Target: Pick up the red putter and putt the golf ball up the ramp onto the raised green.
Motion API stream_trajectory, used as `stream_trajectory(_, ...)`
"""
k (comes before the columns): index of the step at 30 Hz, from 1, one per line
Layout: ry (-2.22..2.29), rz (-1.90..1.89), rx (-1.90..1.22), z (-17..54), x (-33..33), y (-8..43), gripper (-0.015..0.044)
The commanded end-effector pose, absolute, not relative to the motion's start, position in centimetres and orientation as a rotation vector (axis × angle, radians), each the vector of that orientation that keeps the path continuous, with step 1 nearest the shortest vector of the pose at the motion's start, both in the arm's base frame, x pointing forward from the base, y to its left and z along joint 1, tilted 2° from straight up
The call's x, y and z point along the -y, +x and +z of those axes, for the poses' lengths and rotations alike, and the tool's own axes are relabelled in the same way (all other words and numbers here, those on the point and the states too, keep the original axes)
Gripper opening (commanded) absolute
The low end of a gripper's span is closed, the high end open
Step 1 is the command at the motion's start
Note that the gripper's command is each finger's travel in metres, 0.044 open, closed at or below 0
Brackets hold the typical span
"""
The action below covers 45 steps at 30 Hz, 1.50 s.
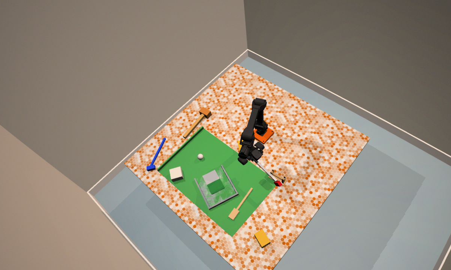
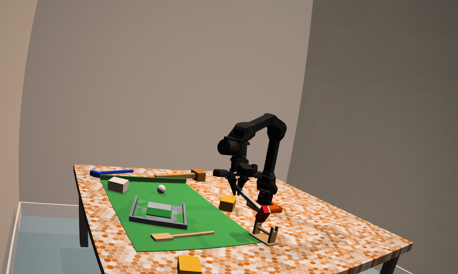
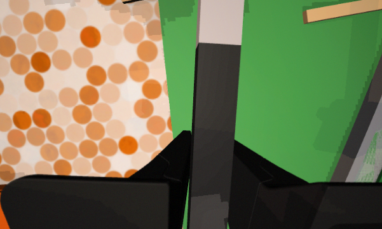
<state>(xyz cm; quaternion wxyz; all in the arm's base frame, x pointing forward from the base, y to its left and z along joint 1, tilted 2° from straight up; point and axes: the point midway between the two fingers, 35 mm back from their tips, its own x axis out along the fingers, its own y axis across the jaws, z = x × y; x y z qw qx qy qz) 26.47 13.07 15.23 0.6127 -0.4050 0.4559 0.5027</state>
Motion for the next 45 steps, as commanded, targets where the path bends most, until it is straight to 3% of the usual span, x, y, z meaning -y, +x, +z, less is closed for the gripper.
stream_trajectory(1, -0.868, 1.058, -1.105, 15.2, -11.1, 27.4, 0.0000)
stream_trajectory(23, -0.446, 0.551, -1.348, 15.6, 0.8, 29.4, 0.0000)
stream_trajectory(45, 0.008, 0.037, -1.475, 16.1, 12.5, 26.5, 0.0000)
